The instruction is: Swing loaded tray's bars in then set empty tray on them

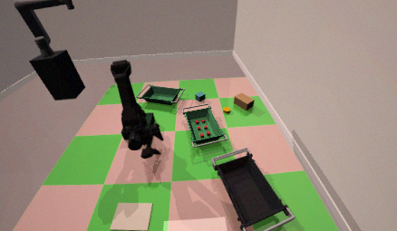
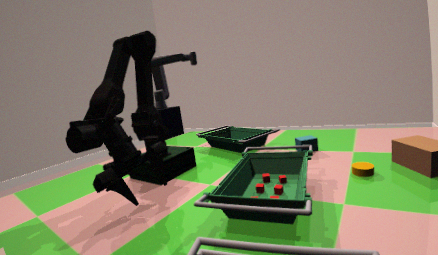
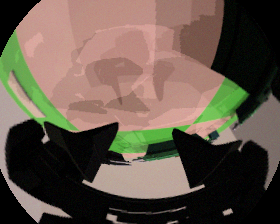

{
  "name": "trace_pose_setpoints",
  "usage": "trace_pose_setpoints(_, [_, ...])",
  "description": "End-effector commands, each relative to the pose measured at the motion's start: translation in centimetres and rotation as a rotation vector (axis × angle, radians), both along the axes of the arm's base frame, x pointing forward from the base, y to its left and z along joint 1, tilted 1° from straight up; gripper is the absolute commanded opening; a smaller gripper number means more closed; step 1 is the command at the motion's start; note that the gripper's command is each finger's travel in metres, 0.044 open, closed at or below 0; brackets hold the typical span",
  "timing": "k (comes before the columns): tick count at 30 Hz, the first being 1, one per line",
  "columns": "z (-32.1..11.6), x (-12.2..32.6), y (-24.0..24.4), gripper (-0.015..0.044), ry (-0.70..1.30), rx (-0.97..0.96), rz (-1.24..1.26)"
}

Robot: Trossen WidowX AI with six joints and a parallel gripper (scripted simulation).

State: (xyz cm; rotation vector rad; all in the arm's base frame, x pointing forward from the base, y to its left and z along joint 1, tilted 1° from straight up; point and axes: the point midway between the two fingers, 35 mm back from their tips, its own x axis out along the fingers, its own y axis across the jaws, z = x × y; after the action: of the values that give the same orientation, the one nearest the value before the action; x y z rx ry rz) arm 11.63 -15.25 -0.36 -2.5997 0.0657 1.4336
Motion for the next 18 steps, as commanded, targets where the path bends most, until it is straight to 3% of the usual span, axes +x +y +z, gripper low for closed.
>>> trace_pose_setpoints(1, [0.0, 0.0, 0.0, 0.0374, 0.000, 0.000, 0.000])
trace_pose_setpoints(8, [0.5, 0.1, -0.3, 0.0190, 0.000, 0.000, 0.000])
trace_pose_setpoints(12, [4.0, 0.4, -1.7, 0.0085, 0.000, -0.002, 0.000])
trace_pose_setpoints(18, [12.8, 0.5, -2.3, 0.0083, -0.001, -0.003, 0.000])
